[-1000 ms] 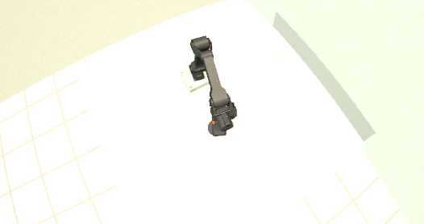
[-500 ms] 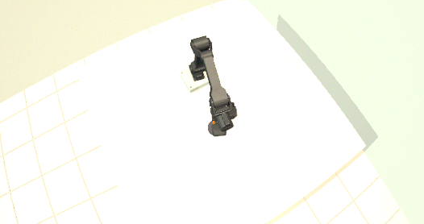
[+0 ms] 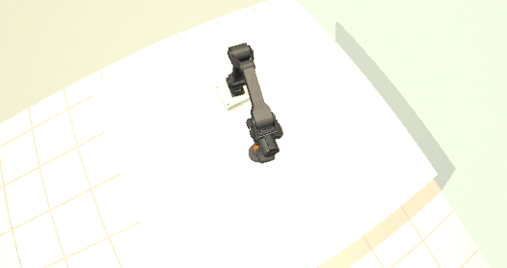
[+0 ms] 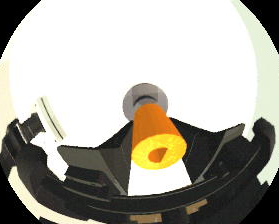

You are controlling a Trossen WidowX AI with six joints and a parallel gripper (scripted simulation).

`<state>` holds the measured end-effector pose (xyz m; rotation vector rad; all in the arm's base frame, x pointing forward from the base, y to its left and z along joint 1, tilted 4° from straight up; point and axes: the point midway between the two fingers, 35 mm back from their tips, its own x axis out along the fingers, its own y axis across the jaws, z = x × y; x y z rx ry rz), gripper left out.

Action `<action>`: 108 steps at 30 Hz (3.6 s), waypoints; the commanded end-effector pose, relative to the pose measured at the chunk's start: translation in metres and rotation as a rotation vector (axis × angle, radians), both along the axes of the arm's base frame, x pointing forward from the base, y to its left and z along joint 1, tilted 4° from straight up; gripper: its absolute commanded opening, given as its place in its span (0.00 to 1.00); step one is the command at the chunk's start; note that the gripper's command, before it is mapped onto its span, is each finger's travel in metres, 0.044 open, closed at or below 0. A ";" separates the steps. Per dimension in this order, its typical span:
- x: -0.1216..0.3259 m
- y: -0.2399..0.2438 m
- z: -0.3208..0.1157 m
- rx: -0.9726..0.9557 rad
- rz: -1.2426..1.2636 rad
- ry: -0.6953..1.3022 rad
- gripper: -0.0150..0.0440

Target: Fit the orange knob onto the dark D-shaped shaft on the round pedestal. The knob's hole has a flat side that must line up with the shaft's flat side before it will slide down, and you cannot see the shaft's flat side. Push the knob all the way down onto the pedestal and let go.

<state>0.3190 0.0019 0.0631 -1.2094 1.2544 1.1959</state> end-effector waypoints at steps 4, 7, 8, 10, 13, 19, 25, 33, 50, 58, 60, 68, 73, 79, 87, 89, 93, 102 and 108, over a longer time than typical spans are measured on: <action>-0.001 0.000 -0.002 -0.001 0.020 0.001 0.25; -0.001 0.000 -0.003 -0.001 0.020 0.001 0.25; -0.001 0.000 -0.003 -0.001 0.020 0.001 0.25; -0.001 0.000 -0.003 -0.001 0.020 0.001 0.25; 0.000 0.000 -0.003 -0.001 0.020 0.001 0.25; 0.000 0.000 -0.003 -0.001 0.020 0.001 0.25; -0.001 0.000 -0.002 -0.001 0.020 0.001 0.25; 0.000 0.000 0.002 0.000 0.074 0.002 0.25; 0.000 0.000 -0.003 0.003 0.230 0.007 0.25; 0.000 0.000 -0.003 0.003 0.230 0.007 0.25; 0.000 0.000 -0.003 0.003 0.230 0.007 0.25; -0.001 0.000 -0.001 0.003 0.230 0.007 0.25; 0.000 0.000 0.002 0.003 0.238 0.008 0.25; 0.001 0.000 0.001 0.007 0.428 0.014 0.25; -0.001 0.000 -0.002 0.007 0.439 0.014 0.25; 0.000 0.000 -0.003 0.007 0.439 0.014 0.25; 0.000 0.000 -0.003 0.007 0.439 0.014 0.25; 0.000 0.000 -0.003 0.007 0.439 0.014 0.25; 0.000 0.000 -0.002 0.007 0.439 0.014 0.25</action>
